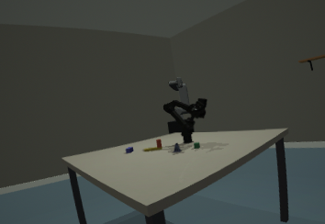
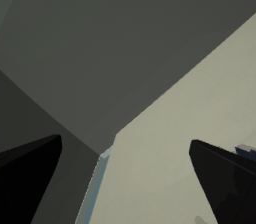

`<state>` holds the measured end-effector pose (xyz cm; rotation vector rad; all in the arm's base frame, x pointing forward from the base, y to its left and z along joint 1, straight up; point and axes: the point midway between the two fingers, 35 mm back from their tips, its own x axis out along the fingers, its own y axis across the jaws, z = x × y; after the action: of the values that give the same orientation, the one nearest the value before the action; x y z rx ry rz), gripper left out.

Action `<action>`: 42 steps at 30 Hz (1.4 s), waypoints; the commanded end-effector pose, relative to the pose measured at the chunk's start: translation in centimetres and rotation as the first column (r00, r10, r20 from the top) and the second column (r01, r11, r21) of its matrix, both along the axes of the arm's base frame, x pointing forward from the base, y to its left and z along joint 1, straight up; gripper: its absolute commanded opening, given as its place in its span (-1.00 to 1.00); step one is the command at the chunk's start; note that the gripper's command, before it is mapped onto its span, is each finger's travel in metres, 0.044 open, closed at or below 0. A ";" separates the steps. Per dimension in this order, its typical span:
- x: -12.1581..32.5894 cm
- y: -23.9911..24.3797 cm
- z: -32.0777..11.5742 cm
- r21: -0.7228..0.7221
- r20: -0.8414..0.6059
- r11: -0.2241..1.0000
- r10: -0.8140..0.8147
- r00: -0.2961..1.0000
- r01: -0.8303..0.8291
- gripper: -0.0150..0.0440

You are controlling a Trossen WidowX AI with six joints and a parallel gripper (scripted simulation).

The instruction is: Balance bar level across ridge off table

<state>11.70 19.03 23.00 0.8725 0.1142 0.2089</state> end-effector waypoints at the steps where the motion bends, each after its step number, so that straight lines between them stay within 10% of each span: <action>1: 0.0 0.0 0.0 -0.003 0.000 1.000 -0.001 1.000 0.001 0.78; 42: 10.8 -0.9 -0.5 -0.552 -0.153 0.830 -0.197 0.968 0.082 0.58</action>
<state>21.86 18.23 22.68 0.3548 0.2643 -0.0464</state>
